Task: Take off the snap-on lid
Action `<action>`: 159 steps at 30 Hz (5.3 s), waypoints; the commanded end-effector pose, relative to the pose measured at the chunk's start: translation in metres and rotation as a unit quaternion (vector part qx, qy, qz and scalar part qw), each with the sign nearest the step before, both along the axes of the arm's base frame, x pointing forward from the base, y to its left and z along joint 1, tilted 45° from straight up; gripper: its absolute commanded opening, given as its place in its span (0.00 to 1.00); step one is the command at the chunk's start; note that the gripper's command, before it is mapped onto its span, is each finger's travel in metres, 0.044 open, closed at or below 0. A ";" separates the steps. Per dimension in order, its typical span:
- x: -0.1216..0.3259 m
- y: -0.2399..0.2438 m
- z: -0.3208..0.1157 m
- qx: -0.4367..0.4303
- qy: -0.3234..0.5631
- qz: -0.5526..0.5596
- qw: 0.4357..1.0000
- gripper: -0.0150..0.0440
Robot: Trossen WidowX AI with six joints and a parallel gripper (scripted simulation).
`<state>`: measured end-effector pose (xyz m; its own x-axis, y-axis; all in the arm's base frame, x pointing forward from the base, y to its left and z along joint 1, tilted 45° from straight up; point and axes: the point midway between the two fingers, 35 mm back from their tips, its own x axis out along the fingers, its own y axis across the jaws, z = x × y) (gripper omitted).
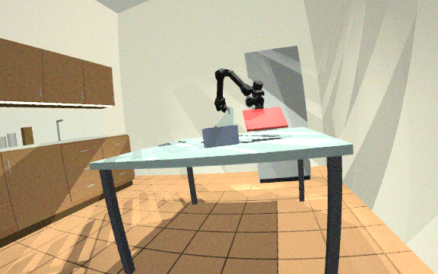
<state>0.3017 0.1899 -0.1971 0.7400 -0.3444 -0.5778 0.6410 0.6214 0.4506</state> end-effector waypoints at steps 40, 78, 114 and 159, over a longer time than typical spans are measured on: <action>0.001 -0.022 -0.023 0.002 -0.003 0.003 1.000 0.25; 0.001 -0.044 -0.044 0.001 -0.003 0.003 1.000 0.25; 0.001 -0.065 -0.065 0.000 -0.003 0.003 1.000 0.25; 0.000 -0.085 -0.084 -0.001 0.012 -0.004 1.000 0.52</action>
